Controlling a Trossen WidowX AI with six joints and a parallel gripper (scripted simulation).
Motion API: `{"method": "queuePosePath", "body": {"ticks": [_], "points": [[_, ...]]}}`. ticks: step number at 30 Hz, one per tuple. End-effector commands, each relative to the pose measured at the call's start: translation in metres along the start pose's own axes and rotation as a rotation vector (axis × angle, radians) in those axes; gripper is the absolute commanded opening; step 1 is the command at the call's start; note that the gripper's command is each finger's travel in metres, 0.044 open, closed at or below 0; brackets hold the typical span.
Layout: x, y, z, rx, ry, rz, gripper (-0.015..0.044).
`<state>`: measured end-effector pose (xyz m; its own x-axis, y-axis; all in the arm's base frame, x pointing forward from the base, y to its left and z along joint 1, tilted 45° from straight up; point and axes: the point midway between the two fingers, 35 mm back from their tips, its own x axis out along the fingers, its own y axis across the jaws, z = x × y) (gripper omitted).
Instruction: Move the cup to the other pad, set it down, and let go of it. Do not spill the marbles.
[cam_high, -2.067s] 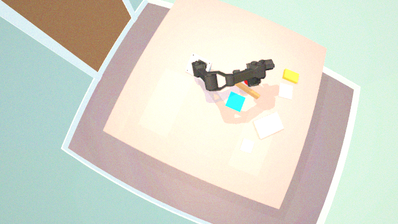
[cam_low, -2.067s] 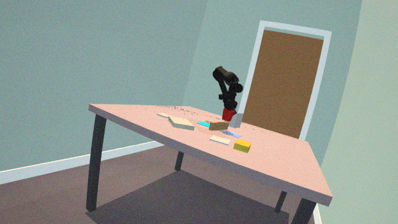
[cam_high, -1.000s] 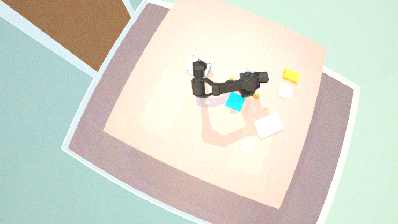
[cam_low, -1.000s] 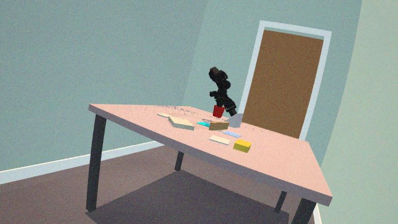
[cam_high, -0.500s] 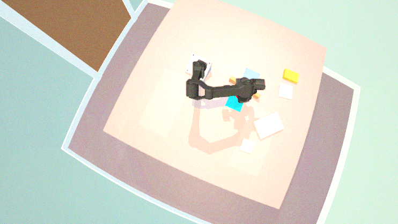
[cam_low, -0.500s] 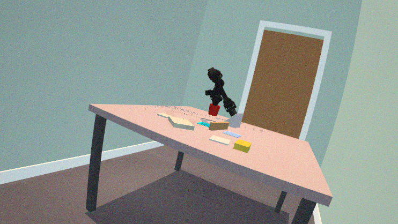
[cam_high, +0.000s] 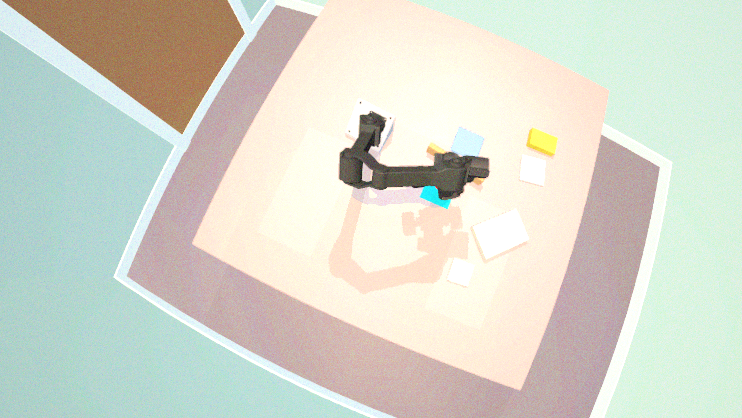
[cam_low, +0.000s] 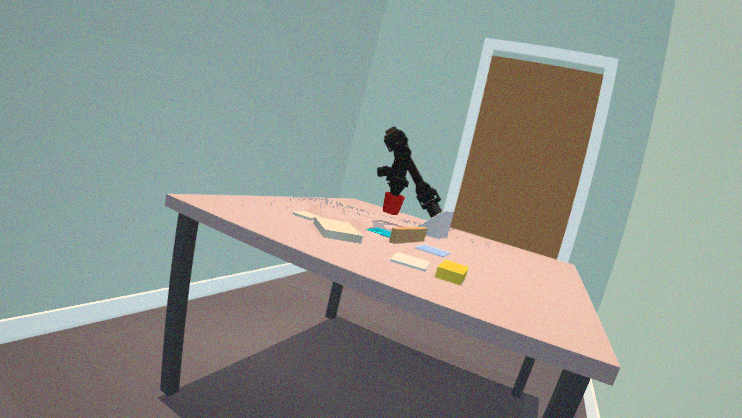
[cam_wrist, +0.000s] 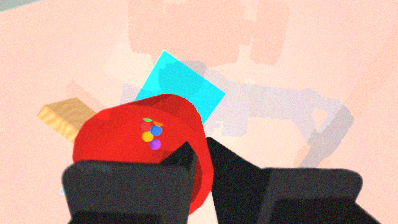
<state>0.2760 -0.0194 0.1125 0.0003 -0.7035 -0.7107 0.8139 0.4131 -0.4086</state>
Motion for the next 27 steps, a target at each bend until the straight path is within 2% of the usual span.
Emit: {"method": "queuePosePath", "body": {"ticks": [1,27], "points": [[0.004,-0.001,0.002,0.002,-0.003,0.001,0.0000],[0.037,0.000,0.002,0.002,-0.003,0.002,0.0000]]}}
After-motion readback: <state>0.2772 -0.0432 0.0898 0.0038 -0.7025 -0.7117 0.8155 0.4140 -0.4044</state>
